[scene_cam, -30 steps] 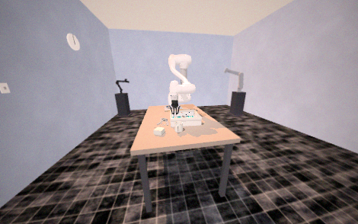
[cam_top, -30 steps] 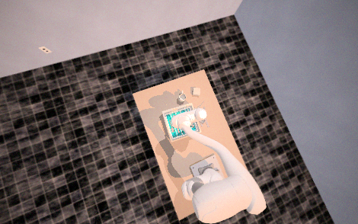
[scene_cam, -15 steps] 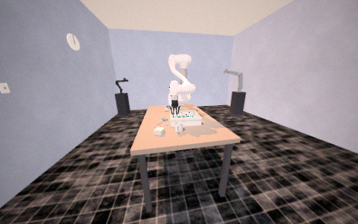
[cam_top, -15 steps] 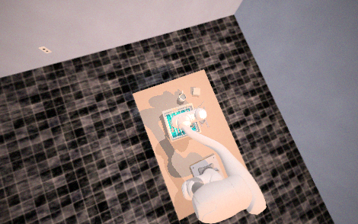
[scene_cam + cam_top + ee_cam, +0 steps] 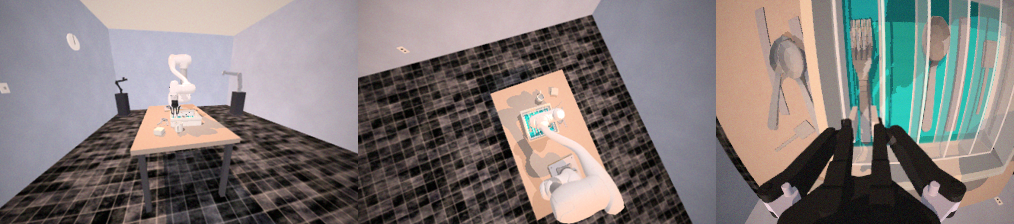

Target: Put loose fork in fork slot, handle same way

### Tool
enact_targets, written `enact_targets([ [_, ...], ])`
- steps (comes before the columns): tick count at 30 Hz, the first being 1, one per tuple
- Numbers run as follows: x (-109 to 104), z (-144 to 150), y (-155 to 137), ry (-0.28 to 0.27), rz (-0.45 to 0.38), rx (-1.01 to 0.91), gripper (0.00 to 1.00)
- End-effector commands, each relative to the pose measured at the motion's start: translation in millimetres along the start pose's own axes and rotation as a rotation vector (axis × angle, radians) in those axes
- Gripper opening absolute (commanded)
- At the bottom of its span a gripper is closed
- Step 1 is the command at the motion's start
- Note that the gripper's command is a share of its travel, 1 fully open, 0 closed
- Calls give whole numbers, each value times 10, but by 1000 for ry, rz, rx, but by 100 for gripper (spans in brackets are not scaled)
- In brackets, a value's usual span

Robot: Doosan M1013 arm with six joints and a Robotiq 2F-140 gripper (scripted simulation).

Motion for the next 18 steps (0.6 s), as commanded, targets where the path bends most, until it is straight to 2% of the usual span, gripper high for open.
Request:
enact_targets([
  [1, -1, 0, 0, 0, 0, 0, 14],
  [12, -4, 0, 0, 0, 0, 0, 14],
  [18, -73, -1, -6, 0, 0, 0, 14],
])
Point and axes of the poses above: the point where the finger pads meet when closed, its own x axis out along the fingers, its own z axis across the jaws, y = z × x, the point moved 3 cm from there along -x, back along the fingers, and after that the axes turned 13 degrees about -x, right-handed, at the moved point
